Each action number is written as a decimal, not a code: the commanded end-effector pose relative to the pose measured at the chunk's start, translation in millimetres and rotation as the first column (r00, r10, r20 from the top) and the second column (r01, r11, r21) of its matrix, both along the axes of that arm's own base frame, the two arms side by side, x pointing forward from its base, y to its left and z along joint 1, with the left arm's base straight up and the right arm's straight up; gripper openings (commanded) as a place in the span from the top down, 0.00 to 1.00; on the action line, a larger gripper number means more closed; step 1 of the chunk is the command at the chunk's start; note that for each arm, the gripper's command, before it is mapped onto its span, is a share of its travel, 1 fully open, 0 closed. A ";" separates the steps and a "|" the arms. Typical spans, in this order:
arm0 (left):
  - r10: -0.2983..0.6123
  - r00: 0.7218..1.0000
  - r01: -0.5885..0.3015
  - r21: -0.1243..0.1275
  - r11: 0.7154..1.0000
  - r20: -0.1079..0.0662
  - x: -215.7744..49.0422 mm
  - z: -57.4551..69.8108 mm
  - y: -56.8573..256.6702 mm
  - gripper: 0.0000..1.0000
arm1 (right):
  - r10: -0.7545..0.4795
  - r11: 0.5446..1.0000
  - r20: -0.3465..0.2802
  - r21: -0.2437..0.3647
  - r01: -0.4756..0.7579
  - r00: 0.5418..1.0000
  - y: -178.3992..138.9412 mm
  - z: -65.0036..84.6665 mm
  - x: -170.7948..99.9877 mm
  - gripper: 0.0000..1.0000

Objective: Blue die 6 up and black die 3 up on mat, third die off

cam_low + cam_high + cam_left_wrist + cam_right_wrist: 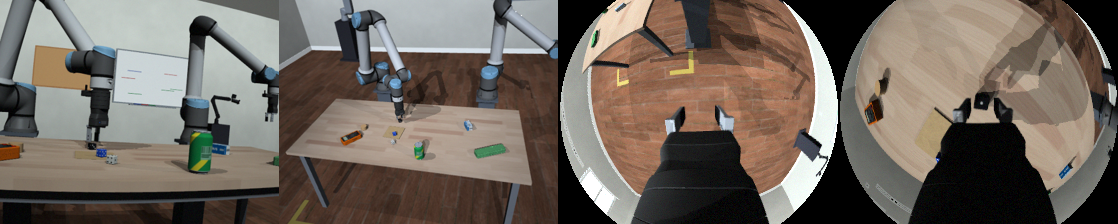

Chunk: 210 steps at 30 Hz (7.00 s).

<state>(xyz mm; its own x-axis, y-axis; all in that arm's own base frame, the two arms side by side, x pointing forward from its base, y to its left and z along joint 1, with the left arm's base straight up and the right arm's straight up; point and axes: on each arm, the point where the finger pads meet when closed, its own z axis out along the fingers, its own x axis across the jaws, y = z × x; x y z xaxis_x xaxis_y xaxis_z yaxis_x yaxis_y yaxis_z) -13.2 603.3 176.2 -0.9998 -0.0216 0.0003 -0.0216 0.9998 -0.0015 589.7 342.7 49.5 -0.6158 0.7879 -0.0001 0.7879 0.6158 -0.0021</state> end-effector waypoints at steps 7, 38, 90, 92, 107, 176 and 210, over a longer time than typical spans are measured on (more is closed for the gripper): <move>0.000 1.000 0.000 0.002 1.000 0.000 0.1 0.8 0.6 0.00 | 0.000 1.000 0.002 0.001 0.000 1.000 0.6 -1.6 0.7 0.21; 0.000 1.000 0.000 0.002 1.000 0.000 0.1 0.8 0.6 0.00 | 0.000 1.000 0.002 0.001 0.000 1.000 0.6 -28.0 0.7 0.21; 0.000 1.000 0.000 0.002 1.000 0.000 0.1 0.8 0.6 0.00 | 0.000 1.000 0.002 0.001 0.000 1.000 0.6 -18.4 0.7 0.51; 0.000 1.000 0.000 0.002 1.000 0.000 0.1 0.8 0.6 0.00 | 0.000 1.000 0.002 0.001 0.000 1.000 0.6 -13.8 0.7 0.51; 0.000 1.000 0.000 0.002 1.000 0.000 0.1 0.8 0.6 0.00 | 0.000 1.000 0.002 0.001 0.000 1.000 0.6 70.3 0.7 0.51; 0.000 1.000 0.000 0.002 1.000 0.000 0.1 0.8 0.6 0.00 | -0.236 0.912 0.525 0.409 0.001 0.818 2.0 56.3 2.9 0.51; 0.000 1.000 0.000 0.002 1.000 0.000 0.1 0.8 0.6 0.00 | -0.347 0.826 0.696 0.544 -0.146 0.629 -0.3 56.4 -0.4 0.51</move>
<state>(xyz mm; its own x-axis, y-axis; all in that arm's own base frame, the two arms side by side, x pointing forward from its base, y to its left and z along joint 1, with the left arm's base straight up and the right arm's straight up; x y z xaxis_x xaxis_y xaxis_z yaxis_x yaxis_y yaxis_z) -13.2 603.3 176.2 -0.9998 -0.0216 0.0003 -0.0216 0.9998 -0.0015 589.3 342.3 105.2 -0.5020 0.8649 -0.0005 0.4202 0.2444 0.8739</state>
